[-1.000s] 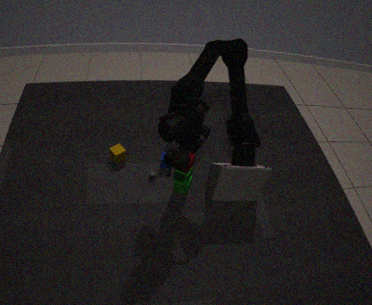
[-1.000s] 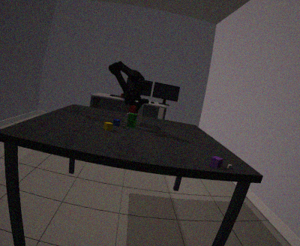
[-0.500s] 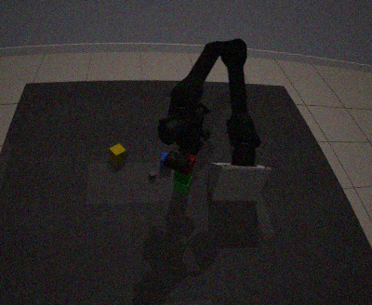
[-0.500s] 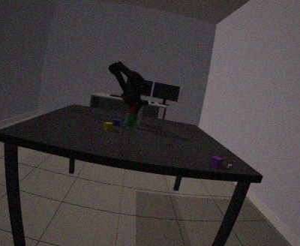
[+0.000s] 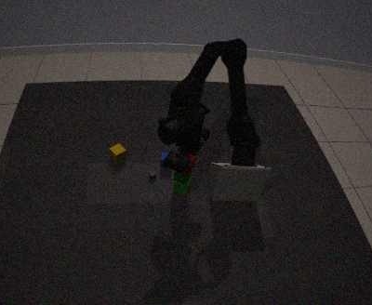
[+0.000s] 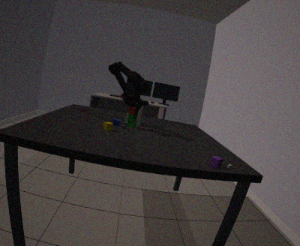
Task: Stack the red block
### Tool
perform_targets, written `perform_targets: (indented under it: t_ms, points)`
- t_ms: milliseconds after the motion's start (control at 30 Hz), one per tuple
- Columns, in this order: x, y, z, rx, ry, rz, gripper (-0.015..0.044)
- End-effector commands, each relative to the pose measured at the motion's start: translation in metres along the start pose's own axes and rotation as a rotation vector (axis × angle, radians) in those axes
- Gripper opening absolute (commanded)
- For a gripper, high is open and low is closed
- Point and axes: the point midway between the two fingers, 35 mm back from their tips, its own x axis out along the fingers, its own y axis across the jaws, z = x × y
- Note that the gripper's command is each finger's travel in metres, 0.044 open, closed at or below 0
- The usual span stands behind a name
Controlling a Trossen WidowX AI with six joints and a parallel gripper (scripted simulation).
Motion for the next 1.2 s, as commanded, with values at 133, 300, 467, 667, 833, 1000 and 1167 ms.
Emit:
perform_targets:
  t_ms: [133,300,467,667,833,1000,1167]
  points:
    - [-0.0013,-0.0003,0.0003,-0.007,-0.003,-0.003,0.0]
    - [-0.0002,-0.0004,-0.0002,-0.003,0.0,-0.002,0.0105]
    - [-0.0002,-0.0004,-0.0002,-0.003,0.0,-0.002,0.0236]
    - [-0.0002,-0.0004,-0.0002,-0.003,0.0,-0.002,0.0394]
    - [-0.0002,-0.0004,-0.0002,-0.003,0.0,-0.002,0.044]
    - [-0.0002,-0.0004,-0.0002,-0.003,0.0,-0.002,0.044]
    - [-0.0002,-0.0004,-0.0002,-0.003,0.0,-0.002,0.044]
